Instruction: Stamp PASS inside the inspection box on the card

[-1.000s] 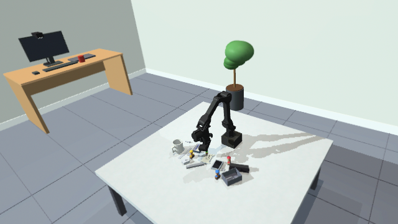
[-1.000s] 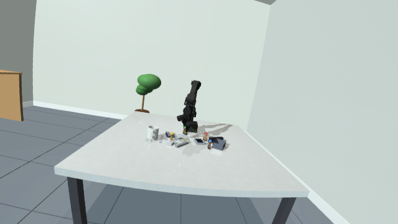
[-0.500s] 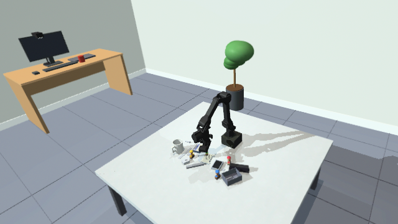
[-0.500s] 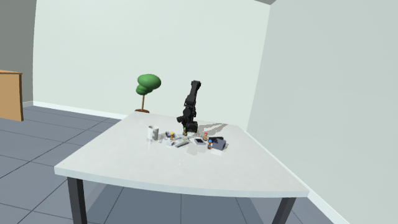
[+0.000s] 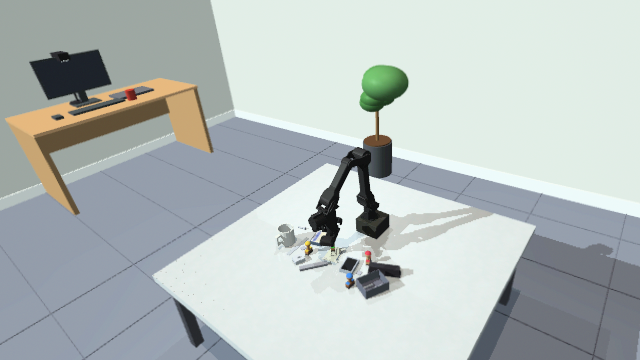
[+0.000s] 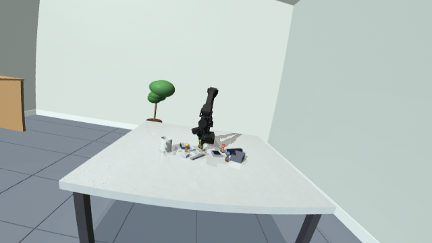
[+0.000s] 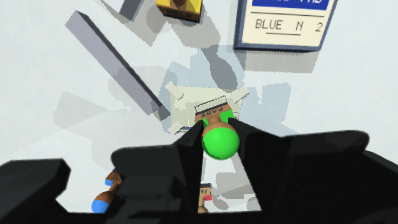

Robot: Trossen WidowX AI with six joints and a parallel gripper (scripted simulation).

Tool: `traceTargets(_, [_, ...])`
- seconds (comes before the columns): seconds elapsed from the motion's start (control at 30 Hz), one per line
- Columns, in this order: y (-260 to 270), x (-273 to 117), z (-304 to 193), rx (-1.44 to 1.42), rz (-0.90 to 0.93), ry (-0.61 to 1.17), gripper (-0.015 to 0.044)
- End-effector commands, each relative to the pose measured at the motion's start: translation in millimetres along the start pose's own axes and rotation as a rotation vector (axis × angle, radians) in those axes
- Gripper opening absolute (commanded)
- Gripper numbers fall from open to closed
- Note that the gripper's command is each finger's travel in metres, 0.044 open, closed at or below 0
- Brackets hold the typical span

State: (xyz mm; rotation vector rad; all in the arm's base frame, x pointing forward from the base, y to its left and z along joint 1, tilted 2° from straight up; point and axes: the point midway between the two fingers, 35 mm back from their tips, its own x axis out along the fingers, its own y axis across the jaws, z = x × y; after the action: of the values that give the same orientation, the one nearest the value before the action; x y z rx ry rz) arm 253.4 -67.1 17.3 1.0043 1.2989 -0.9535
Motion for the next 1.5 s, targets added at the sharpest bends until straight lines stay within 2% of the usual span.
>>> traceTargets(0.0, [0,3,-1,0.006,0.003,0.003,0.0000])
traceTargets(1.47, [-1,23,-2,0.005,0.006,0.002,0.0000])
